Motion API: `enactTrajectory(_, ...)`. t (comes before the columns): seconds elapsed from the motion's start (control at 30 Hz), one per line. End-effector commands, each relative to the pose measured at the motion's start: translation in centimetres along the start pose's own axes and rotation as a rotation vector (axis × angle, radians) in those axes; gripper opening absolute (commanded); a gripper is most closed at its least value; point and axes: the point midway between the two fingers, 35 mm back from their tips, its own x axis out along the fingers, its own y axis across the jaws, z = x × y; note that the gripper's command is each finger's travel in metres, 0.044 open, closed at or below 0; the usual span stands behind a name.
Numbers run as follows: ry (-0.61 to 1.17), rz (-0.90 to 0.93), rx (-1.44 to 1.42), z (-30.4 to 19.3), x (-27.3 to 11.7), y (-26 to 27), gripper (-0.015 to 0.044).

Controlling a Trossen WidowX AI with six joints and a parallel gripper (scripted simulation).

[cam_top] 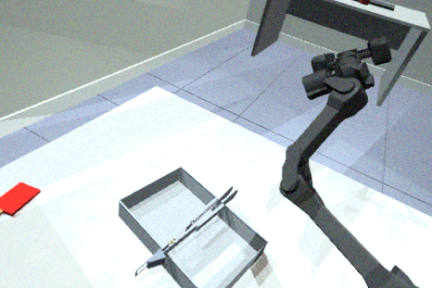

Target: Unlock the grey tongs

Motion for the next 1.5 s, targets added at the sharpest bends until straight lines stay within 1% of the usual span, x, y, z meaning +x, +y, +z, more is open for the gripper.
enactTrajectory(0.0,0.029,0.164,0.020,0.9,0.2,7.0,0.0440)
enactTrajectory(0.17,0.076,0.385,-0.005,1.7,-0.7,15.8,0.0440)
enactTrajectory(0.33,0.143,0.584,-0.061,1.3,-3.5,23.2,0.0440)
enactTrajectory(0.53,0.242,0.839,-0.149,-0.6,-8.8,31.5,0.0440)
enactTrajectory(0.6,0.267,0.896,-0.191,-1.2,-10.3,33.0,0.0440)
enactTrajectory(0.8,0.392,1.113,-0.315,-4.9,-17.1,37.9,0.0440)
enactTrajectory(0.93,0.485,1.249,-0.416,-8.0,-22.1,39.5,0.0440)
enactTrajectory(1.07,0.592,1.377,-0.520,-11.4,-27.3,39.9,0.0440)
enactTrajectory(1.27,0.773,1.527,-0.685,-16.4,-34.3,37.9,0.0440)
enactTrajectory(1.33,0.805,1.559,-0.728,-17.5,-35.8,37.1,0.0440)
enactTrajectory(1.47,0.933,1.640,-0.838,-20.4,-39.9,34.2,0.0440)
